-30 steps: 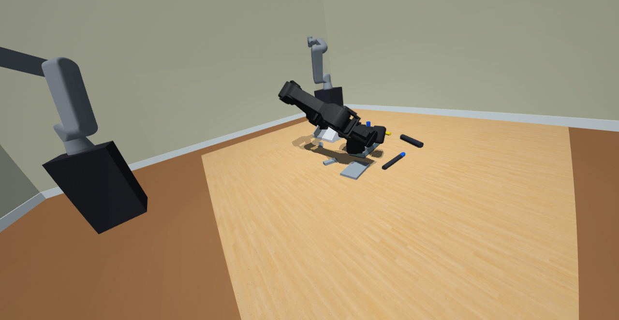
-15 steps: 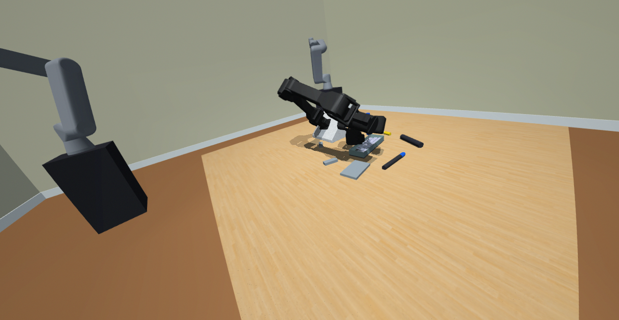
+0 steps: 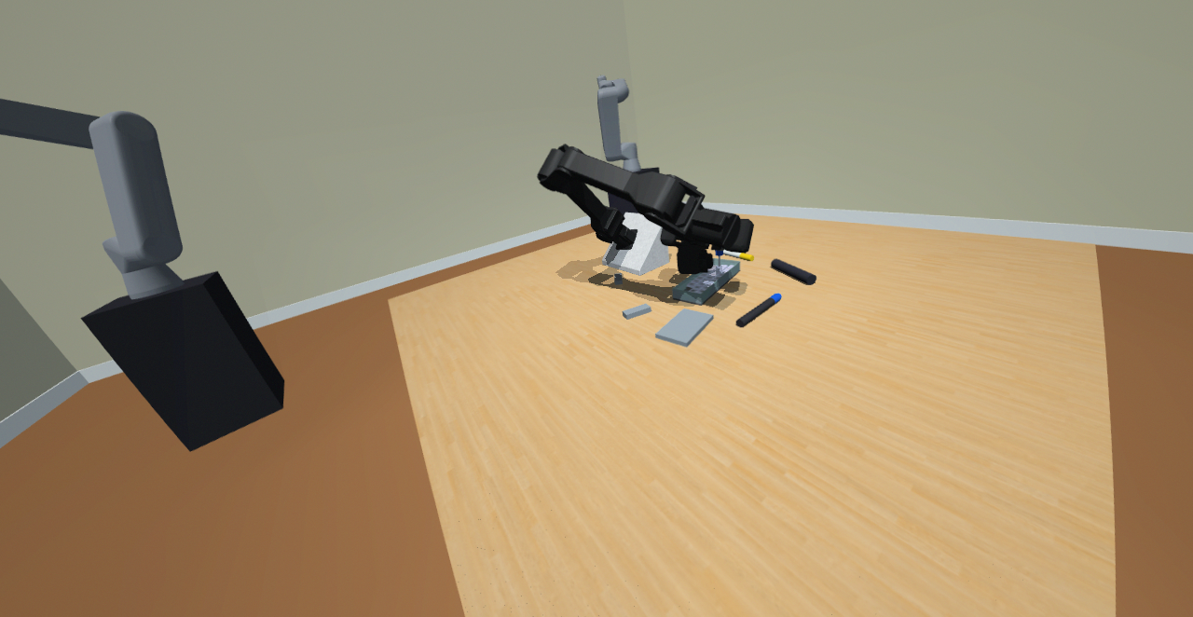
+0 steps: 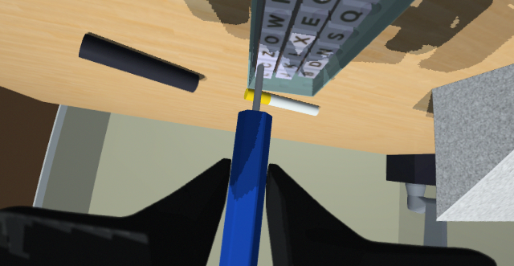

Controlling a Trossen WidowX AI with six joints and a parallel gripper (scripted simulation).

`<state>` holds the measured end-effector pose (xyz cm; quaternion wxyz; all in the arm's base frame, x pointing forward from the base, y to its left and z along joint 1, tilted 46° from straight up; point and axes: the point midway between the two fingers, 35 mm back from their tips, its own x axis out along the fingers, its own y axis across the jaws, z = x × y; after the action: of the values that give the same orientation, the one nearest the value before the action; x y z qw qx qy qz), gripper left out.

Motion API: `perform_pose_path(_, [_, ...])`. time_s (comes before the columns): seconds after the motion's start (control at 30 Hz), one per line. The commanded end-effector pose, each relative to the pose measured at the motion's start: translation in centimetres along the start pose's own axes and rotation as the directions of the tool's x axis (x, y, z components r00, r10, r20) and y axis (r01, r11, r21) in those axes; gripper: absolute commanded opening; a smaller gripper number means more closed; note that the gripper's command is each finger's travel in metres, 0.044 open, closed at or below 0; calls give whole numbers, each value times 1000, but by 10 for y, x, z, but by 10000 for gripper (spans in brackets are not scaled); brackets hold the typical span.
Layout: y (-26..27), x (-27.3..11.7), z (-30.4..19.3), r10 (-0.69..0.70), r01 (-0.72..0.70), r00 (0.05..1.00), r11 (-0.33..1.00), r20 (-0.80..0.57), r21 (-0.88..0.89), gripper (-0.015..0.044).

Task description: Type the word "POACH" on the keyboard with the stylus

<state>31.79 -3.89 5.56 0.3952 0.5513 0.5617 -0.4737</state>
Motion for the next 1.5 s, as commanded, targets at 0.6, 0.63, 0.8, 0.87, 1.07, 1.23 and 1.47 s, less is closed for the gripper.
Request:
perform_pose_path(0.6, [-6, 66, -20, -12, 12, 1000, 1000, -11, 5, 0])
perform_pose_path(0.63, [-6, 66, -20, -12, 12, 1000, 1000, -11, 5, 0])
perform_pose_path(0.8, [-6, 67, -18, -12, 12, 1000, 1000, -10, 5, 81])
perform_pose_path(0.87, [-6, 67, -18, -12, 12, 1000, 1000, -10, 5, 81])
perform_pose_path(1.07, [-6, 67, -18, -12, 12, 1000, 1000, -10, 5, 81])
perform_pose_path(1.23, [-6, 67, -18, -12, 12, 1000, 1000, -10, 5, 81])
perform_pose_path(1.47, [-6, 67, -16, -12, 12, 1000, 1000, -10, 5, 81])
